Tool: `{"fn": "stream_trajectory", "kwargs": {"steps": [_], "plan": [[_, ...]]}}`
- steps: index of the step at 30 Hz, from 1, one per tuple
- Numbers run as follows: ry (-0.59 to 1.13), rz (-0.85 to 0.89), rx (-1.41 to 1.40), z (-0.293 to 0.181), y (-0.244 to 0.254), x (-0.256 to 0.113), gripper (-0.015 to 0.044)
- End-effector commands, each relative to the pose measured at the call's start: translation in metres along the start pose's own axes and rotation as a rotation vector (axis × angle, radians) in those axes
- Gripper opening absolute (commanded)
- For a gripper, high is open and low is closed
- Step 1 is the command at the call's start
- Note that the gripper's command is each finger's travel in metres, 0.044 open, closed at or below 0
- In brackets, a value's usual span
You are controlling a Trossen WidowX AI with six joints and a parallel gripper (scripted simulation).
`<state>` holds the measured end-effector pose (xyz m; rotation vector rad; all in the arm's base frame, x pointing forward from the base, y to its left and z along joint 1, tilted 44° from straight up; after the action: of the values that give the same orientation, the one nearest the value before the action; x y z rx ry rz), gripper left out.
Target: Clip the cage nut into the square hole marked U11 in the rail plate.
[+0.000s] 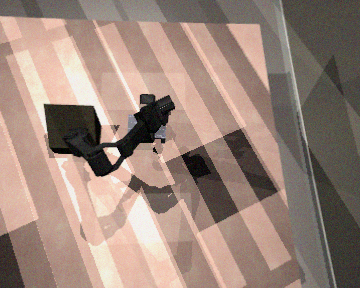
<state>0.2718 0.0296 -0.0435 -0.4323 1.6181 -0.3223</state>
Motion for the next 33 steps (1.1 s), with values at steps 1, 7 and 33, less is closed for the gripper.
{"fn": "stream_trajectory", "kwargs": {"steps": [1, 7, 33], "plan": [[-0.001, -0.013, 0.005, 0.0009, -0.0001, -0.0004, 0.0032], [0.001, -0.022, 0.005, 0.0010, 0.0004, -0.0004, 0.0032], [0.011, -0.071, 0.006, 0.0016, 0.0030, 0.0003, 0.0032]]}}
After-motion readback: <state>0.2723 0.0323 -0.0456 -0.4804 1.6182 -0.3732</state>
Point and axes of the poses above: the point midway between the two fingers, 35 mm back from their tips, its own x axis out along the fingers, its own y axis across the jaws, z = x × y, the point moved 1 cm from there along -x, back along the fingers, and after that the axes turned 11 degrees about -x, right-handed, at the moved point
